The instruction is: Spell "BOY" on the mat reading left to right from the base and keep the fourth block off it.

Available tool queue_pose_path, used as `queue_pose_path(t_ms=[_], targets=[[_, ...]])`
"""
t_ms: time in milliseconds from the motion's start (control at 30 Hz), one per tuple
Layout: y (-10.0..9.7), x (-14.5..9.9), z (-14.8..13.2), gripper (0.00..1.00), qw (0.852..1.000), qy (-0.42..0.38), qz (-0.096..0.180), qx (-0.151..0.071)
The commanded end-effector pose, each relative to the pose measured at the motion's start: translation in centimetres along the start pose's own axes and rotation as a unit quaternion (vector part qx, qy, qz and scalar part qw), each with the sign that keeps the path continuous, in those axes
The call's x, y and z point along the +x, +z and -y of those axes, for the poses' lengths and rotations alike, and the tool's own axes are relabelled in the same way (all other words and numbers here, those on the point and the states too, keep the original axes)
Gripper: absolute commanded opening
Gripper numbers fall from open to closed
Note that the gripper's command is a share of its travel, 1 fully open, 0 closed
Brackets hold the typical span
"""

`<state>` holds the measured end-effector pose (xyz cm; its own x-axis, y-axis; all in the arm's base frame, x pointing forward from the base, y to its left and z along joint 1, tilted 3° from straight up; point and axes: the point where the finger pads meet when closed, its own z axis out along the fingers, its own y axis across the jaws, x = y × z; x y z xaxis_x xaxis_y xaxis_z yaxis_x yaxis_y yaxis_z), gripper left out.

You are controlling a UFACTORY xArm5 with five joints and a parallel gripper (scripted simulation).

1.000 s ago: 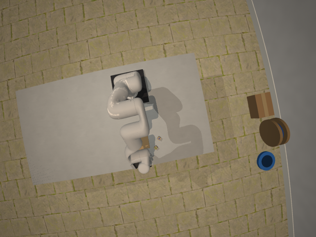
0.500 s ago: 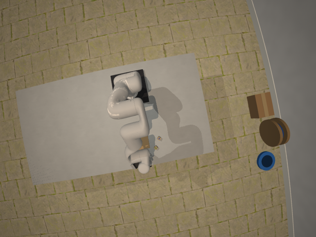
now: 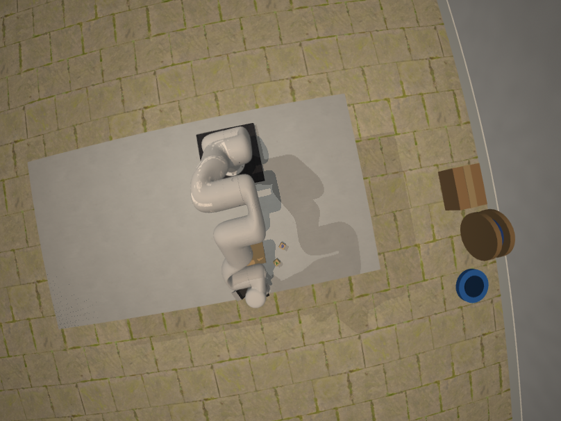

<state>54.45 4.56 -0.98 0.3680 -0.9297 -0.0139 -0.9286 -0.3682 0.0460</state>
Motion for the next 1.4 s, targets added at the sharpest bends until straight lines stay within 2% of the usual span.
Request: queue_pose_path(t_ms=[0, 433, 1367], targets=[[0.3, 0.0, 0.1, 0.63, 1.000, 0.000, -0.001, 0.002], [2.2, 0.0, 0.1, 0.63, 1.000, 0.000, -0.001, 0.002], [2.3, 0.0, 0.1, 0.63, 1.000, 0.000, -0.001, 0.002]])
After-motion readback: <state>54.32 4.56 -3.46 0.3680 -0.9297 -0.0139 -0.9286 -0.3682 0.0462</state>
